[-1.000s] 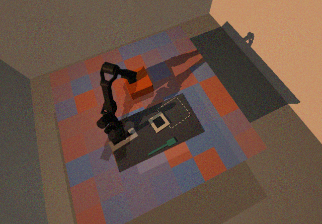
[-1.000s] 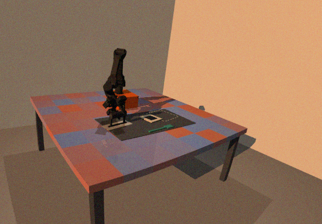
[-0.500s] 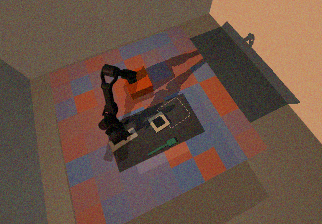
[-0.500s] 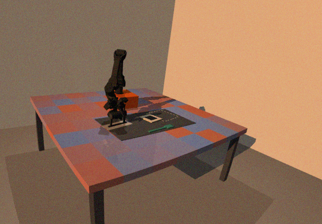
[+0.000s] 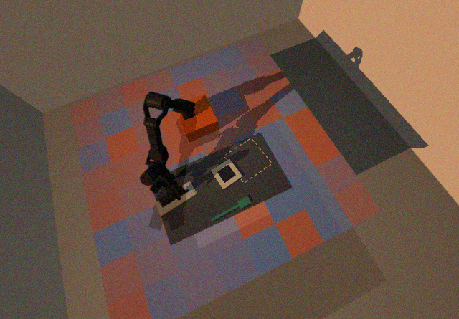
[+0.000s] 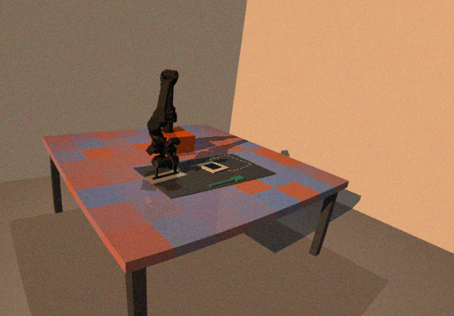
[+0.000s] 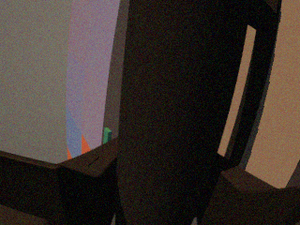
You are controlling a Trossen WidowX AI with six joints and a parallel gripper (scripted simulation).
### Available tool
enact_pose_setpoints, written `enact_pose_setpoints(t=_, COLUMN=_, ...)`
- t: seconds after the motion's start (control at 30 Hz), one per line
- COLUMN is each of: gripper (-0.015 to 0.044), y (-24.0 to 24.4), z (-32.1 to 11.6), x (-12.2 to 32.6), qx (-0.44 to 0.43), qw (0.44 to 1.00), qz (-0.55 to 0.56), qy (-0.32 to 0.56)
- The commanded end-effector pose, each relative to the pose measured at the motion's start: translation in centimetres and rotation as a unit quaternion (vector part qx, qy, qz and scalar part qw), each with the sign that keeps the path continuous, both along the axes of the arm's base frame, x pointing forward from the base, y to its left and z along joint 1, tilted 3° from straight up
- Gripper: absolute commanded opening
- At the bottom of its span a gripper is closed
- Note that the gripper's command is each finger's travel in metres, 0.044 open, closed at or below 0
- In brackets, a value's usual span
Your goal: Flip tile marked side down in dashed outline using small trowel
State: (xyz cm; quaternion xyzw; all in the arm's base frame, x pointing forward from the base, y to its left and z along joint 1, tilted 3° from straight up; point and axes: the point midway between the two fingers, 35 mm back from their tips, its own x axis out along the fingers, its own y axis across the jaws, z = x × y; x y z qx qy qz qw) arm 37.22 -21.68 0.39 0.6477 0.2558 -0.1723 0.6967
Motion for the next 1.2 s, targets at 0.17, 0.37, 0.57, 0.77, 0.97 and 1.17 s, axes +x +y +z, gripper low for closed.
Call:
enact_pose_setpoints(t=0.17, gripper=0.0000, y=-0.1, z=0.3, x=0.0, qx=-0.001, qw=1.000, qz=-0.002, qy=0.001)
enact_pose_setpoints(t=0.37, gripper=0.0000, y=-0.1, z=2.8, x=-0.1, qx=-0.001, qw=1.000, qz=-0.001, qy=0.000)
enact_pose_setpoints(t=0.57, gripper=0.0000, y=0.0, z=5.4, x=-0.3, qx=0.000, qw=1.000, qz=0.000, qy=0.000)
enact_pose_setpoints(t=0.77, gripper=0.0000, y=0.1, z=6.0, x=-0.4, qx=0.000, qw=1.000, qz=0.000, qy=0.000)
enact_pose_setpoints(t=0.97, gripper=0.0000, y=1.6, z=5.8, x=0.2, qx=-0.007, qw=1.000, qz=0.002, qy=0.003)
enact_pose_setpoints(t=1.17, gripper=0.0000, y=4.2, z=5.4, x=1.1, qx=-0.019, qw=1.000, qz=0.005, qy=0.005)
